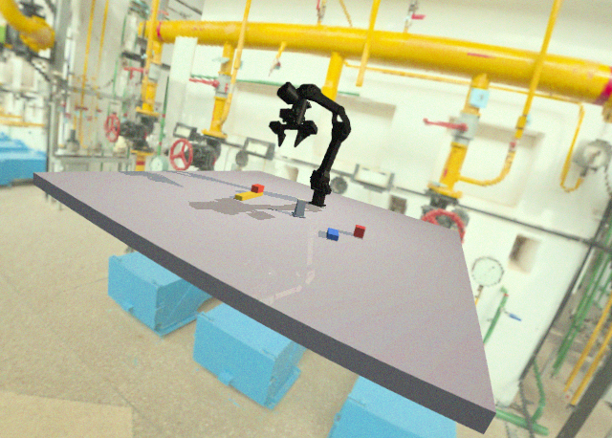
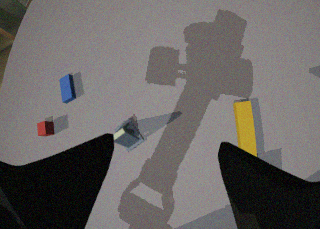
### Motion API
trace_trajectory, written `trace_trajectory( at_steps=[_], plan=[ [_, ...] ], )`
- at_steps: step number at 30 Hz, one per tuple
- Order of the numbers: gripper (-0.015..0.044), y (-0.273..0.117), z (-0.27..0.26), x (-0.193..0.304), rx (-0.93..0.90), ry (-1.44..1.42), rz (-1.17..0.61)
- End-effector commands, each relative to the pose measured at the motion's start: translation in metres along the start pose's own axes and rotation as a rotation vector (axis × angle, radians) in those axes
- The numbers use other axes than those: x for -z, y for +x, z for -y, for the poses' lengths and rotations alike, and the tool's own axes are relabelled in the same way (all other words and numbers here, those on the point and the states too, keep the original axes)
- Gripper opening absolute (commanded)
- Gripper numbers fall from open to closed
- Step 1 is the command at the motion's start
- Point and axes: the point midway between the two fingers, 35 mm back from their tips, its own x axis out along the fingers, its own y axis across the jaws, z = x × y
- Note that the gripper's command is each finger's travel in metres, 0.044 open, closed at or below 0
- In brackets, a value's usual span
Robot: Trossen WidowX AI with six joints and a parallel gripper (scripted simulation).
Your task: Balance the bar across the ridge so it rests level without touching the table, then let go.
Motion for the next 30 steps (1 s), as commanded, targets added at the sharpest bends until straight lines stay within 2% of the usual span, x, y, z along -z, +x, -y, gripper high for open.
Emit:
trace_trajectory(
  at_steps=[1,23,30],
  plan=[
    [0.0315,0.017,0.025,-0.001,0.047,-0.031,-0.069],
    [0.0315,0.082,0.128,0.025,0.149,-0.187,-0.392],
    [0.0315,0.093,0.147,0.034,0.149,-0.215,-0.461]
  ],
)
